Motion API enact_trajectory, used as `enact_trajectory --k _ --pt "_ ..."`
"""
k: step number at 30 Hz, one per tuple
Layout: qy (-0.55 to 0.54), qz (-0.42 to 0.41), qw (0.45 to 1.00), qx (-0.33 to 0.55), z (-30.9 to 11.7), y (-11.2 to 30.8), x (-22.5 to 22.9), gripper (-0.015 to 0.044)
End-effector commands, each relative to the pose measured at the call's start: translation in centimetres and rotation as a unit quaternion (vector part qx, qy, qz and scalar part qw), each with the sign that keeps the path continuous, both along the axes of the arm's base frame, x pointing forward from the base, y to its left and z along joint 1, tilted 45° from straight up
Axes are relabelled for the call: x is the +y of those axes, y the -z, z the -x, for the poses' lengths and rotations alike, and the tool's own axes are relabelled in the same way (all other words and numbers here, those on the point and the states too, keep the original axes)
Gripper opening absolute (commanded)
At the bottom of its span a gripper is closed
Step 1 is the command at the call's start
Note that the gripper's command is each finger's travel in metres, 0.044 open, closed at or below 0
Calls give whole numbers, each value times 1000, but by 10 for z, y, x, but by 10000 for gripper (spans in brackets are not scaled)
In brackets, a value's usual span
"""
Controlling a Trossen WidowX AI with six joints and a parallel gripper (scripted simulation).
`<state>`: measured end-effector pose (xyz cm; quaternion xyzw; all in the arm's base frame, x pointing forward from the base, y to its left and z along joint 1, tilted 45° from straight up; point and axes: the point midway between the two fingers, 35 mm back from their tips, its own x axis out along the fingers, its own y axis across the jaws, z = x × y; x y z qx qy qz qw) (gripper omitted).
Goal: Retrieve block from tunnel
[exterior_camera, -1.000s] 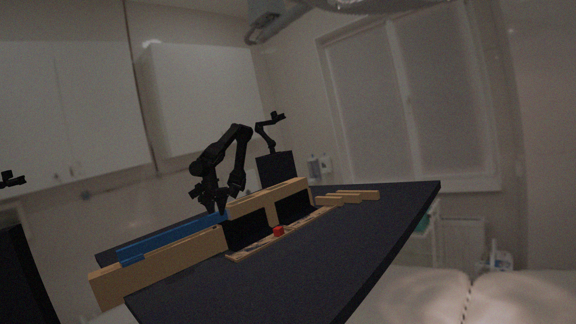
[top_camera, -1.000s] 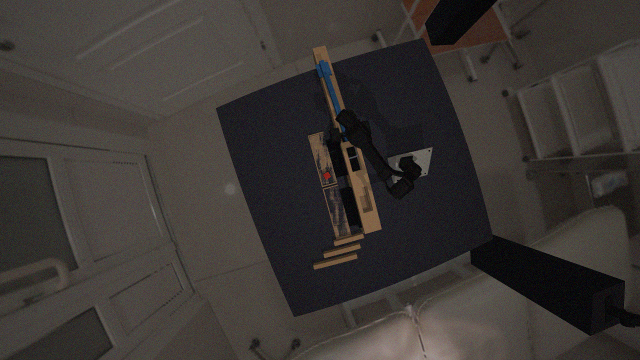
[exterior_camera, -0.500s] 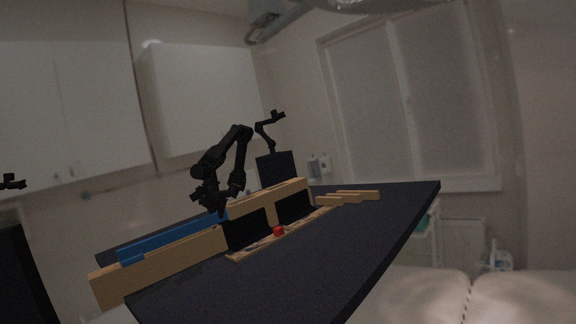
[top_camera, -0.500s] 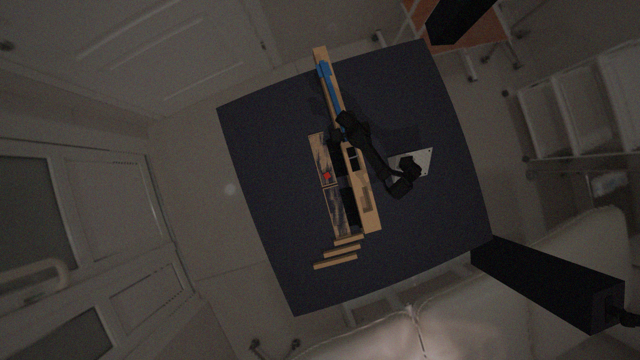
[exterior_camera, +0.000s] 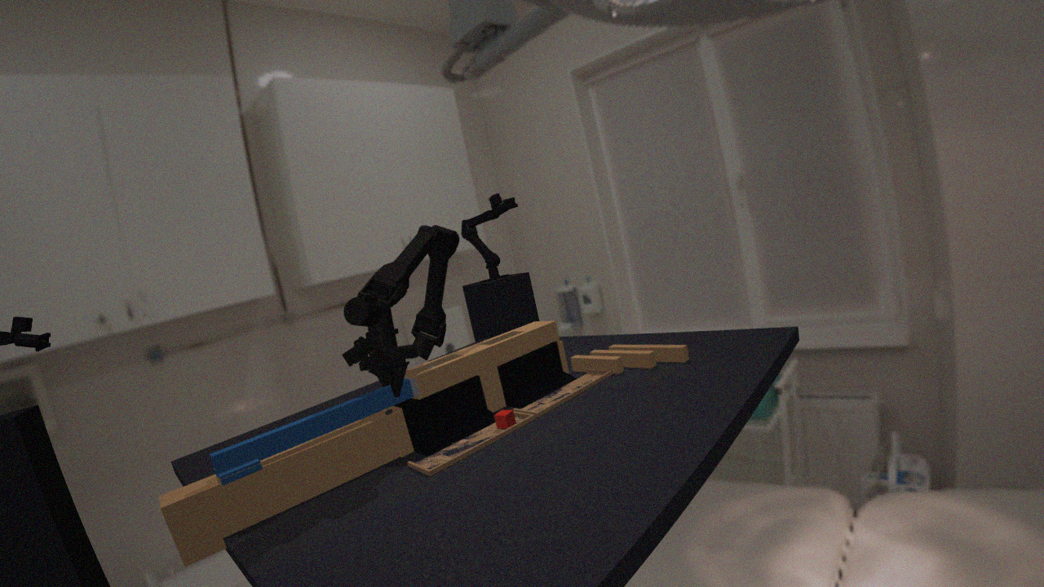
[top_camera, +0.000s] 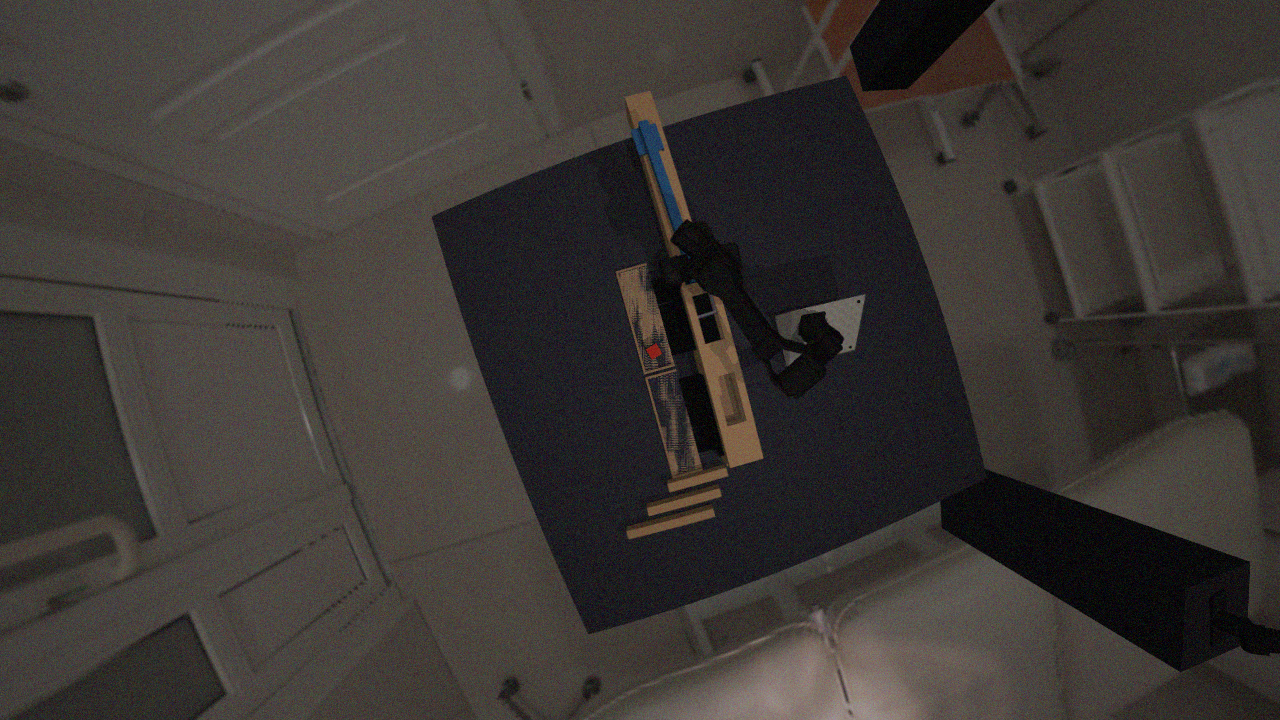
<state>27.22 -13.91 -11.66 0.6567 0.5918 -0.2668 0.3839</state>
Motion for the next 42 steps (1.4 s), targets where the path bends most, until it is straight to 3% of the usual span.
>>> enact_trajectory --k 1,17,34,42 --pt "3 1 1000 -6 -5 6 -7 0" --pt "6 1 1000 -6 -9 44 -39 0" --pt "6 1 1000 -6 -9 46 -40 0" --pt "3 -10 1000 -1 -6 33 -35 210"
